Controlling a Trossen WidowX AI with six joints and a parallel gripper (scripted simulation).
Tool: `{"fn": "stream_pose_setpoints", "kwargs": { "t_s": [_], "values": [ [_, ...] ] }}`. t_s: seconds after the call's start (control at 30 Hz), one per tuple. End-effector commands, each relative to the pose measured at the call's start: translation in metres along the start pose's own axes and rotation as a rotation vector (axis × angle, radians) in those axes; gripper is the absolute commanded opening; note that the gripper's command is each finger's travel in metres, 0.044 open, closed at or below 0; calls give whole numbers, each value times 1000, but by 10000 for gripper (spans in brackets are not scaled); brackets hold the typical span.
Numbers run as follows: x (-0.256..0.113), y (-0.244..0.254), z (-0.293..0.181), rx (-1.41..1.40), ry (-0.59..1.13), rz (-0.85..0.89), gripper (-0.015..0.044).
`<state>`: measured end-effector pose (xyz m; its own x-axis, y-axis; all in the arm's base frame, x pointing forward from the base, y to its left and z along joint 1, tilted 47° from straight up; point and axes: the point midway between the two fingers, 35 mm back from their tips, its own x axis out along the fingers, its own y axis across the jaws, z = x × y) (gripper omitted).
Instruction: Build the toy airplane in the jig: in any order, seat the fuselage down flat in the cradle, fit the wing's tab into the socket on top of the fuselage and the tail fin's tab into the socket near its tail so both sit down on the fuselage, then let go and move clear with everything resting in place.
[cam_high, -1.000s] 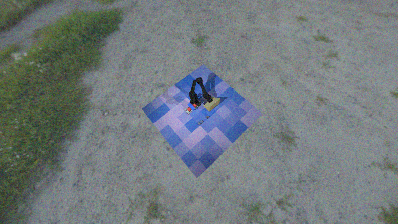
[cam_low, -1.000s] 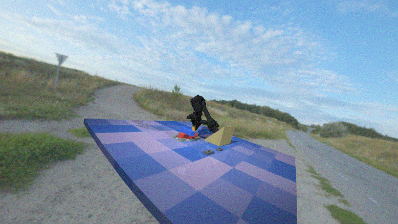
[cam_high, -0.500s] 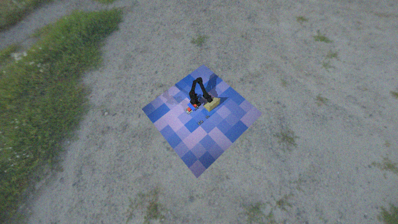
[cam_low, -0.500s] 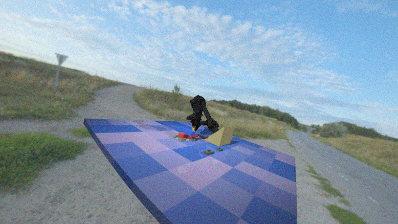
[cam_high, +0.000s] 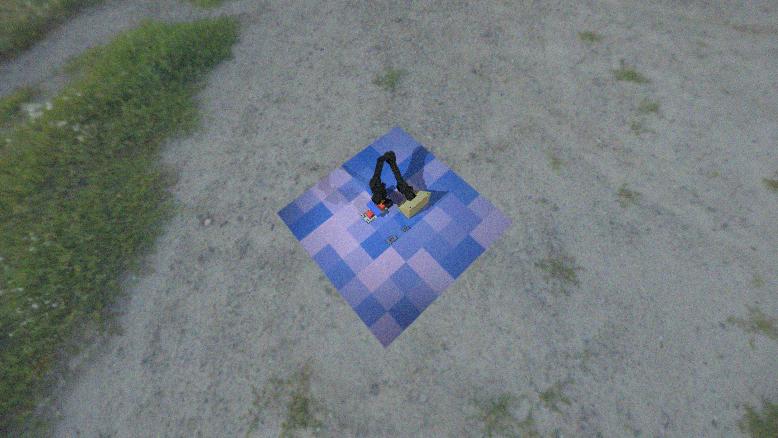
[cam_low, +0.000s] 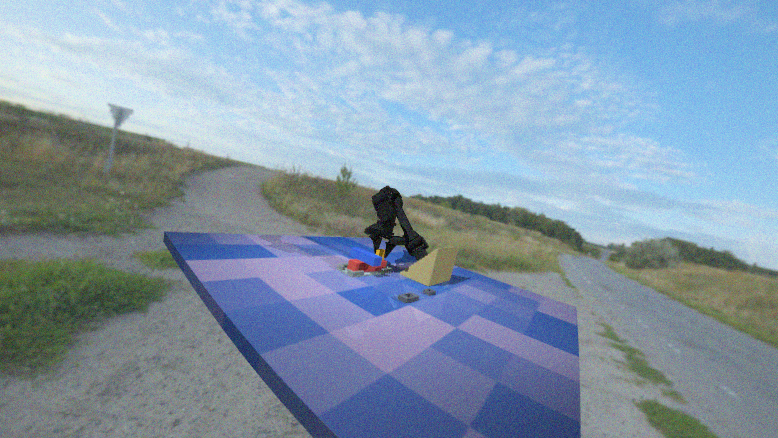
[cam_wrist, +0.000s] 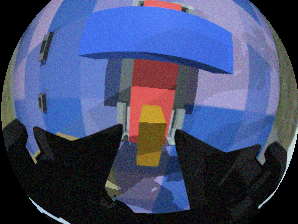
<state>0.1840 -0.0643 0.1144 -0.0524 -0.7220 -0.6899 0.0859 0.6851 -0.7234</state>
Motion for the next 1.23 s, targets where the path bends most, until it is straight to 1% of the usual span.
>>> {"fn": "stream_pose_setpoints", "kwargs": {
  "t_s": [0.0,0.07,0.17,0.23,1.2],
  "values": [
    [-3,0,1,0,-4,3,260],
    [-21,0,2,-11,-33,22,260],
    [-62,-1,-2,-37,-89,63,260],
    [-71,-2,-4,-44,-101,72,260],
    [-71,-2,-2,-43,-97,69,260]
  ]
}}
